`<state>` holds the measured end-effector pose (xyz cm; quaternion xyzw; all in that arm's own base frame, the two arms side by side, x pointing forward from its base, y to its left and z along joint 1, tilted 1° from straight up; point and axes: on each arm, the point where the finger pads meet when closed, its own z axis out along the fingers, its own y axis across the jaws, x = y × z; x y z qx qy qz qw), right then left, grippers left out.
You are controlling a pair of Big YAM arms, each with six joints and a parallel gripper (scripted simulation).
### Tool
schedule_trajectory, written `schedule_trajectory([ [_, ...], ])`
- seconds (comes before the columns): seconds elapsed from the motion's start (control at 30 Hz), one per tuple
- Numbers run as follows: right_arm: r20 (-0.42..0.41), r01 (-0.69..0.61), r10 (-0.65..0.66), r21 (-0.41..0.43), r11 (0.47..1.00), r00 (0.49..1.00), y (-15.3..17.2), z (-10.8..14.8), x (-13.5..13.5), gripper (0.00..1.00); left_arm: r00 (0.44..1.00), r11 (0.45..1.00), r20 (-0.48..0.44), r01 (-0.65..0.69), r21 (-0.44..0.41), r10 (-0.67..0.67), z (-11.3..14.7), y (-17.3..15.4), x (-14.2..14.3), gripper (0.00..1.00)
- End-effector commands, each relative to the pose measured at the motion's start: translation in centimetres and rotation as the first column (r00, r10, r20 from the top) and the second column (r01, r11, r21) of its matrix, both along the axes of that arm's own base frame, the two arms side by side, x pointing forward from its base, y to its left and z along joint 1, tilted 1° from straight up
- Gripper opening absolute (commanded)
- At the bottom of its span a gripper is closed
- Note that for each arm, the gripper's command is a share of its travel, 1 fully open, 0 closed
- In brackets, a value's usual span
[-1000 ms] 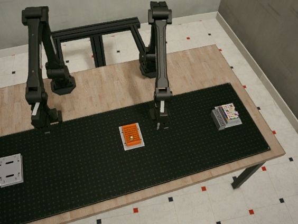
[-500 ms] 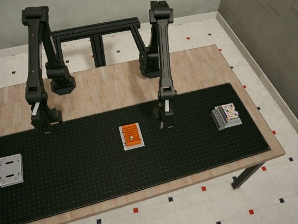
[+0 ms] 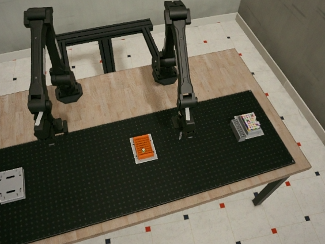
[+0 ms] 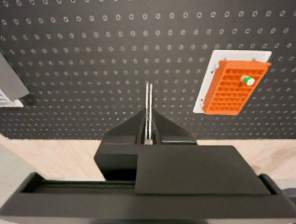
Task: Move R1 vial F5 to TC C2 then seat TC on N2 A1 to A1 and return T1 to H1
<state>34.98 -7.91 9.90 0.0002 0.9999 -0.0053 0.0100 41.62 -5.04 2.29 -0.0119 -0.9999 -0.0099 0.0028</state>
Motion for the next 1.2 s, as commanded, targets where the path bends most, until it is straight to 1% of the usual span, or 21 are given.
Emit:
schedule_trajectory([
  [0.0, -0.014, -0.008, 0.008, 0.004, 1.0, 1.0, 0.0, 0.0, 0.1, 1.0, 0.999, 1.0, 0.054, 0.004, -0.004, -0.003, 1.7, 1.0, 1.1, 0.07],
  [0.1, -0.014, -0.008, 0.008, 0.004, 1.0, 1.0, 0.0, 0.0, 0.1, 1.0, 0.999, 1.0, 0.047, 0.004, -0.003, -0.003, 1.4, 1.5, 0.7, 0.07],
  [0.6, -0.014, -0.008, 0.008, 0.004, 1.0, 1.0, 0.0, 0.0, 0.1, 1.0, 0.999, 1.0, 0.047, 0.003, -0.001, -0.003, 1.5, 3.7, 0.8, 0.07],
  [1.17, -0.014, -0.008, 0.008, 0.004, 1.0, 1.0, 0.0, 0.0, 0.1, 1.0, 0.998, 1.0, 0.062, 0.003, 0.002, -0.004, 2.1, 6.3, 1.7, 0.07],
])
